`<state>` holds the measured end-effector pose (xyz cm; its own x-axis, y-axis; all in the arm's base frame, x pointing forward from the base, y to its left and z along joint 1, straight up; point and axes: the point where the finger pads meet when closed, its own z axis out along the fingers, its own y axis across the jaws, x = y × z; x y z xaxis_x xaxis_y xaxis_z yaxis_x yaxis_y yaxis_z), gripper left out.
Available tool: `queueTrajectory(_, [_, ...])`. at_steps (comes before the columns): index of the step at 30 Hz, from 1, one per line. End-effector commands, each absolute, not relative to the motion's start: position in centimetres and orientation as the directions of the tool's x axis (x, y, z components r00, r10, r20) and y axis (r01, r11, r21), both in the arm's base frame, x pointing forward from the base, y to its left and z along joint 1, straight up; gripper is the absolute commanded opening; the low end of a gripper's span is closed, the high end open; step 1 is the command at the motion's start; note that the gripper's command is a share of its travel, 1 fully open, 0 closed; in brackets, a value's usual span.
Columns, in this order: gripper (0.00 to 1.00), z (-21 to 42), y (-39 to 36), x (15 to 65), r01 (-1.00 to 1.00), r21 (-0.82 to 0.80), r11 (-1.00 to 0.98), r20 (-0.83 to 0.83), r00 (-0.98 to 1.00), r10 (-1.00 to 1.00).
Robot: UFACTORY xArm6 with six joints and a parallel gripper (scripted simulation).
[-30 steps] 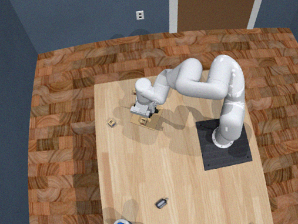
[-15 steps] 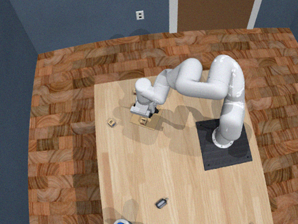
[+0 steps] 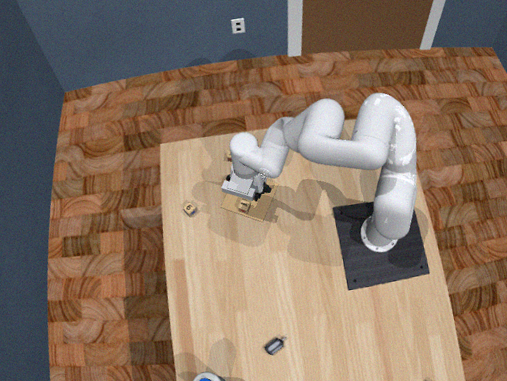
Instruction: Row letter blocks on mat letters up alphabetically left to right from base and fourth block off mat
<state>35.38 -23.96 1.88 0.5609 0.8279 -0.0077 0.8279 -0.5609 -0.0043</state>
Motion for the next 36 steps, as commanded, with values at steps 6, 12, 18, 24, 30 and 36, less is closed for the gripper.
queueTrajectory(6, [0.48,2.4,-24.1,35.6,0.828,0.001,-0.561,-0.008,0.561,0.828])
queueTrajectory(12, [0.48,4.5,-24.1,35.6,0.828,0.001,-0.561,-0.008,0.561,0.828])
queueTrajectory(18, [0.48,6.6,-24.0,35.6,0.828,0.001,-0.561,-0.008,0.561,0.828])
queueTrajectory(24, [0.48,9.6,-24.0,35.6,0.828,0.001,-0.561,-0.008,0.561,0.828])
queueTrajectory(30, [0.48,11.0,-24.0,35.6,0.828,0.002,-0.561,-0.008,0.561,0.828])
queueTrajectory(36, [1.0,11.1,-24.0,35.6,0.828,0.002,-0.561,-0.008,0.561,0.828])
